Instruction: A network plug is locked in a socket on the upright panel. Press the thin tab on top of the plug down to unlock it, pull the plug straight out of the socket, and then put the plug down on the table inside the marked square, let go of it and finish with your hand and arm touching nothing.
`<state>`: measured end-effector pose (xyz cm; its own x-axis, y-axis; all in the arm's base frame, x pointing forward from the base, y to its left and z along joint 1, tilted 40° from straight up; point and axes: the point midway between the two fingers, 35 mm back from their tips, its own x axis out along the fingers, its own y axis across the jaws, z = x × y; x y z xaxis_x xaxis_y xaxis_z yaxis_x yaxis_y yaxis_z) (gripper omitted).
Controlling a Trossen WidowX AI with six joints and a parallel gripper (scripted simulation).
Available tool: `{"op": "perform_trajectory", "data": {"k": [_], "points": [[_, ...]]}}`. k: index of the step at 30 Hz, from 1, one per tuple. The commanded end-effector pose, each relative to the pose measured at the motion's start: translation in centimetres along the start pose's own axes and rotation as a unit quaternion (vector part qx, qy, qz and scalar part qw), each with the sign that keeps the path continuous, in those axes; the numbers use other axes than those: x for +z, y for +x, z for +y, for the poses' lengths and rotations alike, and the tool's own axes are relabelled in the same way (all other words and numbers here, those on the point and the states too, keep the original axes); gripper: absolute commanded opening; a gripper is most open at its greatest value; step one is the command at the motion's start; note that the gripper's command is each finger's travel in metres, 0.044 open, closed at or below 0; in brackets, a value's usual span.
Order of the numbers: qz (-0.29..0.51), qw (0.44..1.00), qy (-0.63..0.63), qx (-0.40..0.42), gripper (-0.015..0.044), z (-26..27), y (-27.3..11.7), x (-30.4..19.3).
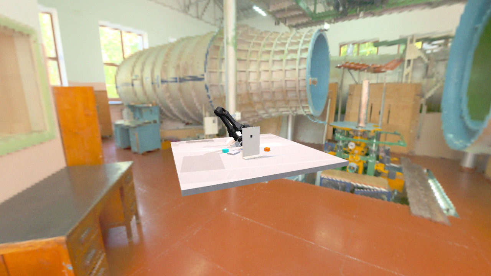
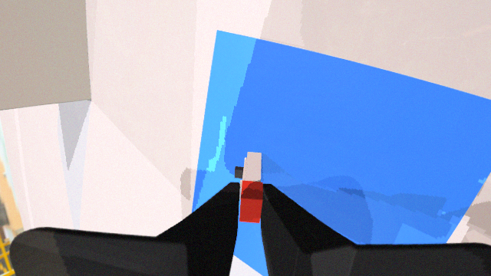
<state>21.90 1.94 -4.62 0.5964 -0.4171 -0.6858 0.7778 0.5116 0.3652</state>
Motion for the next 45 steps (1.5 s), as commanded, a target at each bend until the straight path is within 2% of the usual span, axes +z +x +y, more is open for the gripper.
{"op": "perform_trajectory", "data": {"k": [1, 3, 45], "points": [[0.0, 1.0, 0.0, 0.0, 0.0105, 0.0, 0.0, 0.0], [0.0, 1.0, 0.0, 0.0, 0.0156, 0.0, 0.0, 0.0], [0.003, 1.0, -0.002, -0.004, 0.0156, -0.3, -3.0, -0.3]]}}
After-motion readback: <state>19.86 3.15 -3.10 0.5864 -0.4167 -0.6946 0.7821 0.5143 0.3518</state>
